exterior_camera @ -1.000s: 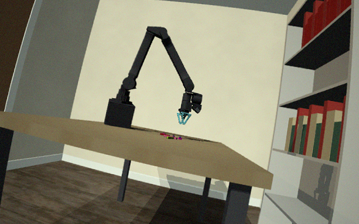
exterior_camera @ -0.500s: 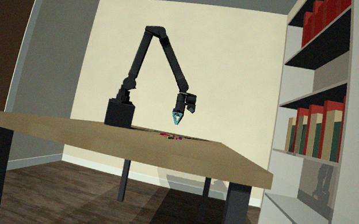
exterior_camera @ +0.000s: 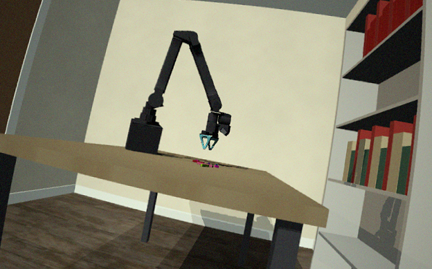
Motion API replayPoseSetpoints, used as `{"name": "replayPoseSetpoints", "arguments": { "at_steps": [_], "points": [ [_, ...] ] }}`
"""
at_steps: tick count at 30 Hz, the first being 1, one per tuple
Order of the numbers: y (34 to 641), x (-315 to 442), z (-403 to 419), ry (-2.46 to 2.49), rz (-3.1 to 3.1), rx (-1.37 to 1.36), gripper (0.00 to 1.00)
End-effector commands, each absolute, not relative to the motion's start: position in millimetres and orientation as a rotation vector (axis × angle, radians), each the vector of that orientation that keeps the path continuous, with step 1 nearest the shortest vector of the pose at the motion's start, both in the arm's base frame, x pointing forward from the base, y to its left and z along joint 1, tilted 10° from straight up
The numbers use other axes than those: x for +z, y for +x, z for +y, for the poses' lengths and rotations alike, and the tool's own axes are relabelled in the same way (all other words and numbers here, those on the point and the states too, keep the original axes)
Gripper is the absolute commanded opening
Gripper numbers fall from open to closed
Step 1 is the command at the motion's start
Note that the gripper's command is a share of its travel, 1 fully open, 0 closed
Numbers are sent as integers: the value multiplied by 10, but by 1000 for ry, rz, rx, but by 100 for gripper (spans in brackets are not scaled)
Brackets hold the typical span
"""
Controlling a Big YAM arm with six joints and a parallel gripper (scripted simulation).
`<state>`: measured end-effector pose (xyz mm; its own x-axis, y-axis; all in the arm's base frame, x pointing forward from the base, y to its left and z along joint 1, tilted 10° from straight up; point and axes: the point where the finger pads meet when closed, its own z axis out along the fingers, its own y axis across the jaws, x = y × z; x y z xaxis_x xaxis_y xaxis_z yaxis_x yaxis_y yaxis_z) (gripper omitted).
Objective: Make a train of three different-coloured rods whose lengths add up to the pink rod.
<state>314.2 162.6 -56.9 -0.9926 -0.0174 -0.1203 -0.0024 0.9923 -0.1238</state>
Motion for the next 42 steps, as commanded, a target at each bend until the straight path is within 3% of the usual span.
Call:
{"name": "replayPoseSetpoints", "arguments": {
  "at_steps": [1,11,12,42],
  "points": [
    [3027,-528,1689,179,2975,-144,100],
    [2803,-602,1648,446,2942,-124,100],
    [2910,-549,1725,446,2926,-99,23],
    [2869,-589,1673,451,2944,-129,23]
  ]
}}
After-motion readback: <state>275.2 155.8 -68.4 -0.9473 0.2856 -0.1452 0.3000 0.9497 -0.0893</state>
